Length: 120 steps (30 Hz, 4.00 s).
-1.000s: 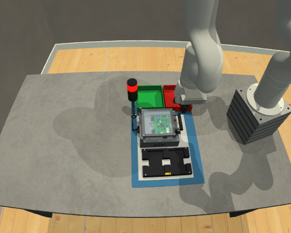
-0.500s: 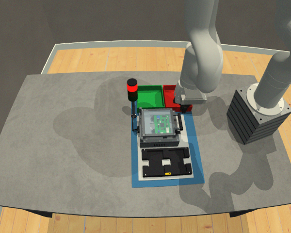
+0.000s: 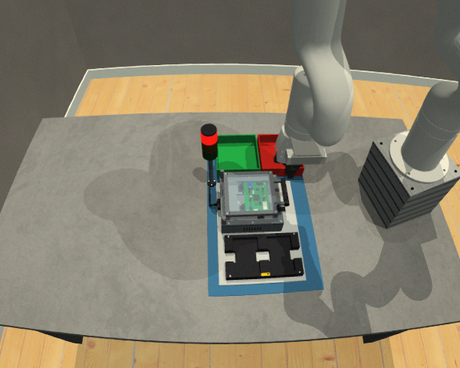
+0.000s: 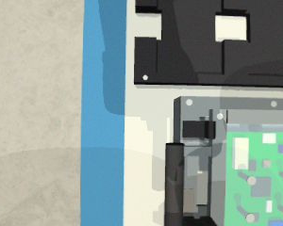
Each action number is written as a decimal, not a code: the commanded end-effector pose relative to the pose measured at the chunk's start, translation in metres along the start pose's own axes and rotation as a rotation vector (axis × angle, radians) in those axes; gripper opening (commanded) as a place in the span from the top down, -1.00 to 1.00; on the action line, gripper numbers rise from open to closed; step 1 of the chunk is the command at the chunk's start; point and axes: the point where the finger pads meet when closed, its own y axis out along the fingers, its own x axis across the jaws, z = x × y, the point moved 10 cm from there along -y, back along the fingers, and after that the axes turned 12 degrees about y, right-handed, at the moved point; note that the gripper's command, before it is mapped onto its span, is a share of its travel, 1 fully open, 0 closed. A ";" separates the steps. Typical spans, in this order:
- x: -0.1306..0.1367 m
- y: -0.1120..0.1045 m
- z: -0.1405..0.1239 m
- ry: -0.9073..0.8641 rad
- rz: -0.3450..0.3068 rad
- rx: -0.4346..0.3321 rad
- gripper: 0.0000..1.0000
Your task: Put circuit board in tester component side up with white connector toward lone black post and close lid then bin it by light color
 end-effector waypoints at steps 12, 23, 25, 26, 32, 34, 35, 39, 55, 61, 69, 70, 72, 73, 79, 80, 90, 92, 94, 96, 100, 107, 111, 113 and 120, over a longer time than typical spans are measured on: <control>0.001 -0.011 0.000 0.000 -0.001 0.001 1.00; 0.001 -0.012 0.000 0.003 -0.001 0.001 1.00; 0.001 -0.012 0.000 0.006 -0.001 0.001 1.00; 0.001 -0.012 0.000 0.006 -0.001 0.001 1.00; 0.001 -0.012 0.000 0.053 -0.001 0.001 1.00; 0.001 -0.012 0.000 0.084 -0.001 0.001 1.00; 0.001 -0.012 0.000 0.102 -0.001 0.001 1.00; 0.001 -0.012 0.000 0.195 -0.001 0.001 1.00; 0.001 -0.012 0.000 0.666 -0.001 0.001 1.00; 0.001 -0.012 0.000 0.809 -0.001 0.001 1.00; 0.001 -0.012 0.000 1.086 -0.001 0.001 1.00; 0.001 -0.012 0.000 1.119 -0.001 0.001 1.00; 0.001 -0.012 0.000 1.184 -0.001 0.001 1.00; 0.001 -0.012 0.000 1.216 -0.001 0.001 1.00; 0.001 -0.012 0.000 1.343 -0.001 0.001 1.00; 0.001 -0.012 0.000 1.371 -0.001 0.001 1.00; 0.001 -0.012 0.000 1.547 -0.001 0.001 1.00; 0.001 -0.012 0.000 1.560 0.000 0.001 1.00; 0.001 -0.012 0.000 1.560 0.000 0.001 1.00; 0.001 -0.012 0.000 1.567 0.000 0.001 1.00; 0.001 -0.012 0.000 1.571 0.000 0.001 1.00; 0.001 -0.012 0.000 1.571 0.000 0.001 1.00; 0.001 -0.012 0.000 1.571 0.000 0.001 1.00; 0.001 -0.012 0.000 1.571 0.000 0.001 1.00; 0.001 -0.012 0.000 1.571 0.000 0.001 1.00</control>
